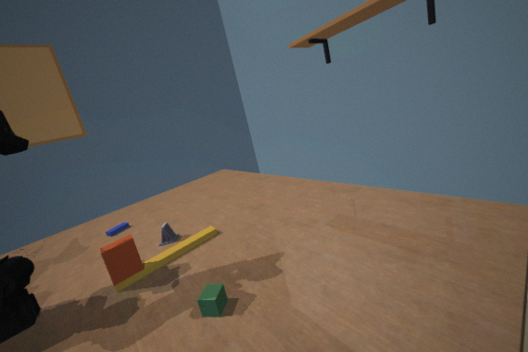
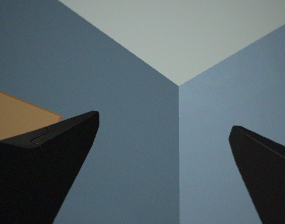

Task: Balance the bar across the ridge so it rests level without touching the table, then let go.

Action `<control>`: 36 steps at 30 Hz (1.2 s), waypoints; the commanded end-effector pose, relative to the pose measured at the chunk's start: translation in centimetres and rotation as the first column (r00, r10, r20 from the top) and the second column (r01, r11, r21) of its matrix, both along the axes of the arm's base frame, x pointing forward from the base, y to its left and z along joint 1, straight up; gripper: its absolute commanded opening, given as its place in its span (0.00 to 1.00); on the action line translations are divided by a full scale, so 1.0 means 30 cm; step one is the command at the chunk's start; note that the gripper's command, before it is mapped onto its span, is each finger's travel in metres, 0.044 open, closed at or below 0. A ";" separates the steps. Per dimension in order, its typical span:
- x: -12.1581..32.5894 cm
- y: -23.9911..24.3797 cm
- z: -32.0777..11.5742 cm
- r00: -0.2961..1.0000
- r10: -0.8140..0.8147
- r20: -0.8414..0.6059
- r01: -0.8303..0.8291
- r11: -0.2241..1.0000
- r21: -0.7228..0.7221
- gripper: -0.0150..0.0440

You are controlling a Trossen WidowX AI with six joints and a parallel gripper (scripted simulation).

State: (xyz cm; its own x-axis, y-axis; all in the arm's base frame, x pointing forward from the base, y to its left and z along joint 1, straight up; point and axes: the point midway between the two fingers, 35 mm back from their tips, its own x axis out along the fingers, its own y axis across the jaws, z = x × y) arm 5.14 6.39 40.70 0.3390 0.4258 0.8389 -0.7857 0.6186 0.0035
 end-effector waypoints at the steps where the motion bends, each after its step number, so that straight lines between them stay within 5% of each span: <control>1: 0.003 -0.001 0.001 1.000 -0.002 -0.003 0.002 1.000 0.001 0.89; 4: 0.044 -0.019 0.017 0.998 -0.026 -0.048 0.027 0.999 0.020 0.79; 21: 0.315 -0.137 0.046 0.921 -0.225 -0.319 0.248 0.968 0.032 0.79; 36: 0.564 -0.252 -0.016 0.718 -0.368 -0.591 0.411 0.909 -0.067 0.79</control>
State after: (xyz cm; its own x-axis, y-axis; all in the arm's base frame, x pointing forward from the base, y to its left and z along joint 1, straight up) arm 20.41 -0.38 40.66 0.8464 0.1317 0.5160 -0.3758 0.8343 0.4034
